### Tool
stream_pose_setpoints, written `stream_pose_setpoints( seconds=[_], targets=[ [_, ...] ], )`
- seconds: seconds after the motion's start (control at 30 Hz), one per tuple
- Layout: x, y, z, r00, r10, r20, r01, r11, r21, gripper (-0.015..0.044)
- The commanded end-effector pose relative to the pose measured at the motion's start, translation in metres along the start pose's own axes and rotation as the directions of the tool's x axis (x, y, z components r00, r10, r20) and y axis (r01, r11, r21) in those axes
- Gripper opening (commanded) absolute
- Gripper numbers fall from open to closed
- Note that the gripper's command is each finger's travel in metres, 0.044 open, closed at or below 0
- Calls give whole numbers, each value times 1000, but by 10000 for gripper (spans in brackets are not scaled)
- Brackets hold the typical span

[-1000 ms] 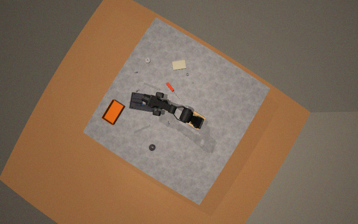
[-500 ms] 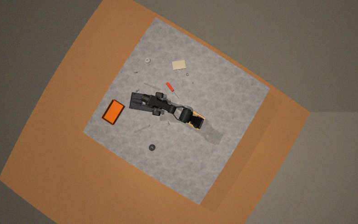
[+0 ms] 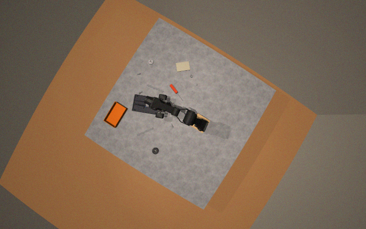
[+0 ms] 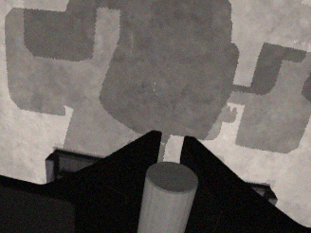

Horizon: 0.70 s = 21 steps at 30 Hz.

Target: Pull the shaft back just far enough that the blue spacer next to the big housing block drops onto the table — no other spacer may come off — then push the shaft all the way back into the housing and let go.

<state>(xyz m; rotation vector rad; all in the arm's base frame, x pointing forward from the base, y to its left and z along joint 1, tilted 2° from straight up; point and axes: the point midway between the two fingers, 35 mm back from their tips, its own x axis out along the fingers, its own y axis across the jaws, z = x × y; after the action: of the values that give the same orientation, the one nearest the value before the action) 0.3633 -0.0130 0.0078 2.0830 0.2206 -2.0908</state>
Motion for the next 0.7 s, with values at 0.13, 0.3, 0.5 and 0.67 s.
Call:
stream_pose_setpoints(
  seconds=[0.13, 0.3, 0.5, 0.67],
  targets=[
    [-1, -1, -4, 1000, -3, -10, 3, 1000, 3, 0],
    [-1, -1, -4, 1000, -3, -10, 3, 1000, 3, 0],
    [-1, -1, -5, 1000, -3, -10, 3, 1000, 3, 0],
    [-1, -1, -5, 1000, -3, -10, 3, 1000, 3, 0]
  ],
)
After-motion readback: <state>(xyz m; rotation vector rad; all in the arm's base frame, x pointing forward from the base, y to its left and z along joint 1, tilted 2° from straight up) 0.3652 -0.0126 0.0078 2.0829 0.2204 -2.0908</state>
